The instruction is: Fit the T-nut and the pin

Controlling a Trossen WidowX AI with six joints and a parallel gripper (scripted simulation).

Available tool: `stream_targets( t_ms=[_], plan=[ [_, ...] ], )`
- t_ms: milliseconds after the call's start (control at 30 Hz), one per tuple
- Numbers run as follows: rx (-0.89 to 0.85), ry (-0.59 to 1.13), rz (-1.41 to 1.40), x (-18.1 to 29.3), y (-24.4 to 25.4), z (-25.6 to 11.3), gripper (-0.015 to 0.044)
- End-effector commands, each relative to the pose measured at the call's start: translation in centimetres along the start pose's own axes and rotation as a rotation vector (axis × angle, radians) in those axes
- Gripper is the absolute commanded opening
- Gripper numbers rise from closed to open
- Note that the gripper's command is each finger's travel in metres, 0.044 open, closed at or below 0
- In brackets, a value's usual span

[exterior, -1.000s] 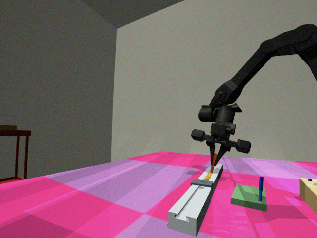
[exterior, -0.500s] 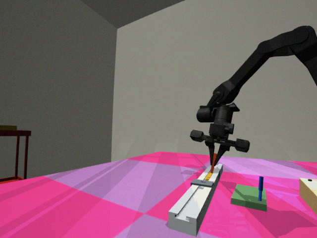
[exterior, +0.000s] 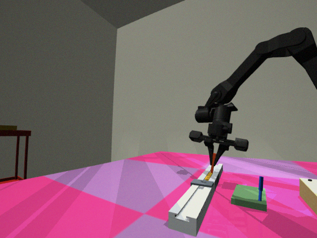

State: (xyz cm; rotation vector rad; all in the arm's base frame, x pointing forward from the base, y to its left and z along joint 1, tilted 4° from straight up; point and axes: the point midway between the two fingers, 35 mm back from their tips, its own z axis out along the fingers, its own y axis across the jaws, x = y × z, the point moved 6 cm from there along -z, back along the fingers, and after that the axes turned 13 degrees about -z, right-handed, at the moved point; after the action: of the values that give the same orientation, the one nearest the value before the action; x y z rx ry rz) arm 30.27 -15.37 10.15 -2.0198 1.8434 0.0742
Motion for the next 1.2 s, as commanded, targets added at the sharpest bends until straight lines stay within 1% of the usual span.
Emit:
stream_targets(
  t_ms=[0, 1167],
  plan=[
    [-0.009, 0.002, 0.007, 0.12, -0.15, 0.02, -0.0150],
    [-0.072, -0.013, 0.028, 0.32, -0.94, 0.08, -0.0150]
  ],
)
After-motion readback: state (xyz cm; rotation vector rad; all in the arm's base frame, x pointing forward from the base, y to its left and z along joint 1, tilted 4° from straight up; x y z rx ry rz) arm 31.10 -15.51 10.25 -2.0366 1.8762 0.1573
